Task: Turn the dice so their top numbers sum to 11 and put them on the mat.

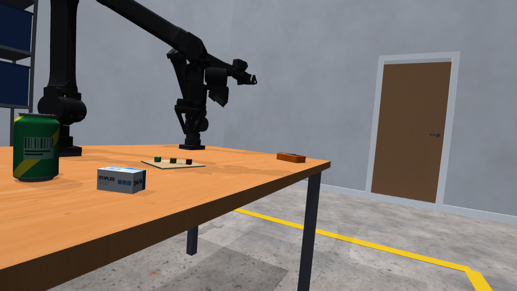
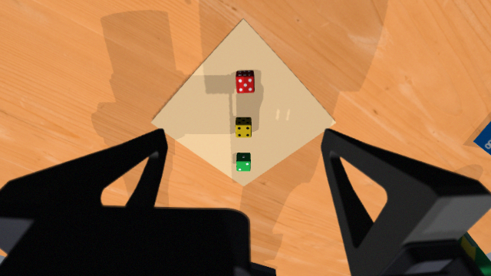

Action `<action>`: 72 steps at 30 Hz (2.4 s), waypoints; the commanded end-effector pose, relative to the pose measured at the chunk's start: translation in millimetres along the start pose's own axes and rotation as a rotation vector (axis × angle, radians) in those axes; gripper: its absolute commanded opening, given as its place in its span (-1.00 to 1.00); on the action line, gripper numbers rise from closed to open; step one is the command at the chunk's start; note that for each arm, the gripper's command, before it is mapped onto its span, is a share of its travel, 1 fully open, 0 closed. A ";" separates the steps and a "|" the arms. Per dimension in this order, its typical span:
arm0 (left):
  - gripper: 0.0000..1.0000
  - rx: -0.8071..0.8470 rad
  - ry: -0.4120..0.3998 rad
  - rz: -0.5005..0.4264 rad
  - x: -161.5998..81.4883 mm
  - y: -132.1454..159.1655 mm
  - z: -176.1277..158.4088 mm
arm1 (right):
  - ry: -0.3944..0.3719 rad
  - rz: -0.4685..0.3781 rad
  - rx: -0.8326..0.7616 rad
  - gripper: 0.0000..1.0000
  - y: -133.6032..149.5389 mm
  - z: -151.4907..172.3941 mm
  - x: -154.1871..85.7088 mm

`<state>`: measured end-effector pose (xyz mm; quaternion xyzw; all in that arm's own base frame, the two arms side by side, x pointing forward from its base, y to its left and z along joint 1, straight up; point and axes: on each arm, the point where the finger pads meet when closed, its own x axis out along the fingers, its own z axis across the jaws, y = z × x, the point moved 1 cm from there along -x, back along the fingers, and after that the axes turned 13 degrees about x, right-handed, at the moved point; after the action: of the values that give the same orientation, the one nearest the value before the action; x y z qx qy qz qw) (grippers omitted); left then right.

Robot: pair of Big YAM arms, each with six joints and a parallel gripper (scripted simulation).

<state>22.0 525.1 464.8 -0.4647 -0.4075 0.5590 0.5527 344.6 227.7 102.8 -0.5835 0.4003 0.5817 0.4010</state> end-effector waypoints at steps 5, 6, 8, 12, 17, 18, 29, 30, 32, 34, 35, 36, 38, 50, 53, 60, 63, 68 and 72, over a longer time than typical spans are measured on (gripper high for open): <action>1.00 -0.012 -0.029 -0.064 6.8 -33.9 14.4 | -0.008 -0.016 -0.020 1.00 -7.1 7.9 -6.2; 1.00 -0.012 -0.029 -0.064 6.8 -33.9 14.4 | -0.008 -0.016 -0.020 1.00 -7.1 7.9 -6.2; 1.00 -0.012 -0.029 -0.064 6.8 -33.9 14.4 | -0.008 -0.016 -0.020 1.00 -7.3 7.9 -6.5; 1.00 -0.012 -0.029 -0.064 6.8 -33.9 14.4 | -0.015 -0.048 -0.020 1.00 -16.5 10.1 -24.5; 1.00 -0.012 -0.029 -0.064 6.8 -33.9 14.4 | -0.019 -0.064 -0.020 1.00 -17.3 10.2 -40.8; 1.00 -0.012 -0.029 -0.064 6.8 -33.9 14.4 | -0.019 -0.064 -0.020 1.00 -17.0 10.2 -45.1; 1.00 -0.012 -0.029 -0.064 6.8 -33.9 14.4 | -0.016 -0.053 -0.020 1.00 -14.7 9.5 -97.6; 1.00 -0.012 -0.029 -0.064 6.8 -33.9 14.4 | -0.016 -0.053 -0.020 1.00 -14.7 9.5 -97.6; 1.00 -0.012 -0.029 -0.064 6.8 -33.9 14.4 | -0.012 -0.033 -0.020 1.00 -15.6 9.7 -98.5; 1.00 -0.012 -0.029 -0.064 6.8 -33.9 14.4 | -0.018 -0.058 -0.020 1.00 -13.4 9.2 -115.7; 1.00 -0.012 -0.029 -0.064 6.8 -33.9 14.4 | -0.018 -0.062 -0.020 1.00 -12.9 9.0 -120.0; 1.00 -0.012 -0.029 -0.064 6.8 -33.9 14.4 | -0.018 -0.059 -0.020 1.00 -13.1 9.1 -120.6; 1.00 -0.012 -0.029 -0.064 6.8 -33.9 14.4 | -0.014 -0.043 -0.020 1.00 -14.4 9.4 -116.4; 1.00 -0.012 -0.029 -0.064 6.8 -33.9 14.4 | -0.005 -0.004 -0.020 1.00 -1.4 6.3 -97.8; 1.00 -0.012 -0.029 -0.064 6.8 -33.9 14.4 | -0.005 -0.004 -0.020 1.00 -1.4 6.3 -97.8; 1.00 -0.012 -0.029 -0.064 6.8 -33.9 14.4 | -0.005 -0.004 -0.020 1.00 -1.4 6.3 -97.8; 1.00 -0.012 -0.029 -0.064 6.8 -33.9 14.4 | -0.005 -0.004 -0.020 1.00 -1.4 6.3 -97.8; 1.00 -0.012 -0.029 -0.064 6.8 -33.9 14.4 | -0.005 -0.004 -0.020 1.00 -1.4 6.3 -97.8; 1.00 -0.012 -0.029 -0.064 6.8 -33.9 14.4 | -0.005 -0.004 -0.020 1.00 -1.4 6.3 -97.8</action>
<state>22.0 525.1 464.8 -0.4647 -0.4075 0.5590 0.5527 344.9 227.9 198.9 -0.5837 0.3999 0.5815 0.4015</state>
